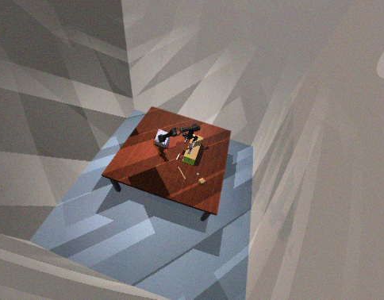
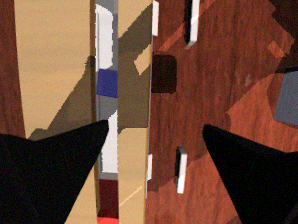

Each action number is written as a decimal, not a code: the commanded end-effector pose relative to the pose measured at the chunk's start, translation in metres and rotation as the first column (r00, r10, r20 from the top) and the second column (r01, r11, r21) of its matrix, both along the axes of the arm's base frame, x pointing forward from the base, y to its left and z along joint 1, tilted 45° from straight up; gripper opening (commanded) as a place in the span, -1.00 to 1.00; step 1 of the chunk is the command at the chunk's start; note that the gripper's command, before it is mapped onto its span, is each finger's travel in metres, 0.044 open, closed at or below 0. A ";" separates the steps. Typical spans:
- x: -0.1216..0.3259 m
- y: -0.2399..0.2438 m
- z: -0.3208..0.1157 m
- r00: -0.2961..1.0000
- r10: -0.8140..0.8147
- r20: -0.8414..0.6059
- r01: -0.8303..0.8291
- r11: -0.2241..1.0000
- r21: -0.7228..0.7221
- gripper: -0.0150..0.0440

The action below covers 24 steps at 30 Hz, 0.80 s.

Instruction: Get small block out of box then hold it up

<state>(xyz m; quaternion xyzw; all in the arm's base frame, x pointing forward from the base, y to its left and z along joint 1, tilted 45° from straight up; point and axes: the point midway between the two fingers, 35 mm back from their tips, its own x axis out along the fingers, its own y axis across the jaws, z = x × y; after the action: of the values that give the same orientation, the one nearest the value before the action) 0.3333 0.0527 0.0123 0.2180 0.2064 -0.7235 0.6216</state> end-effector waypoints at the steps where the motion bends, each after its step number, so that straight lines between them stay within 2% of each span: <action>1: 0.000 -0.007 -0.005 1.000 0.000 -0.007 0.000 1.000 -0.005 0.86; 24: 0.000 -0.033 -0.032 1.000 0.000 -0.006 0.000 1.000 -0.006 0.86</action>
<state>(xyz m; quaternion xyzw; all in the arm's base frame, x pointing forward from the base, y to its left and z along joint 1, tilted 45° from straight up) 0.3348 0.0250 -0.0161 0.2188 0.2058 -0.7236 0.6215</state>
